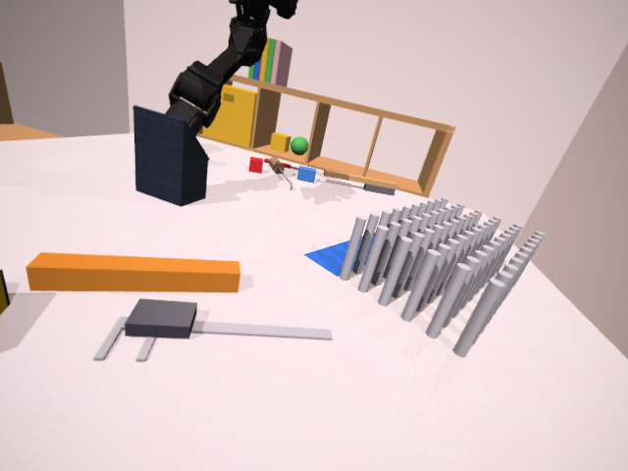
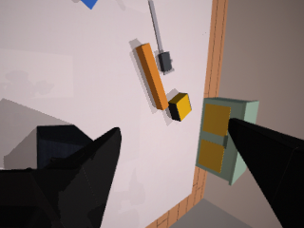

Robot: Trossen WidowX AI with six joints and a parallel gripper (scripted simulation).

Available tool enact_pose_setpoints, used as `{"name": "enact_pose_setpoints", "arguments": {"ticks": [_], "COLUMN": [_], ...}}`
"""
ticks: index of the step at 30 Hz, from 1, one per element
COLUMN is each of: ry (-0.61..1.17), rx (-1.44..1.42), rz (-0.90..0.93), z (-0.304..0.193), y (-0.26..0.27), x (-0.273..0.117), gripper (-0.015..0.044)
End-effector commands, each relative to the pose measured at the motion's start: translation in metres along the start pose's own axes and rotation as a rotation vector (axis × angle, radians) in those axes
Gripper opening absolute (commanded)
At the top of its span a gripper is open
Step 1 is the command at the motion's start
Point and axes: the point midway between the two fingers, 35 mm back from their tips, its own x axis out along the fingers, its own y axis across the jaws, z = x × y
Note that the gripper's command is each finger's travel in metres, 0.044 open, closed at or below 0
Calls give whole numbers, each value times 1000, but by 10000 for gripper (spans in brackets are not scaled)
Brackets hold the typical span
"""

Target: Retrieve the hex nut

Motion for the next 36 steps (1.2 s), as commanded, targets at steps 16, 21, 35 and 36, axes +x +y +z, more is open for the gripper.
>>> {"name": "enact_pose_setpoints", "arguments": {"ticks": [16,21,35,36], "ry": [-341,-514,-909,-909], "rx": [90,169,390,390], "rz": [-256,-230,70,70], "z": [164,207,269,269], "y": [-15,14,126,126], "x": [121,139,148,148], "gripper": [440,440,440,440]}}
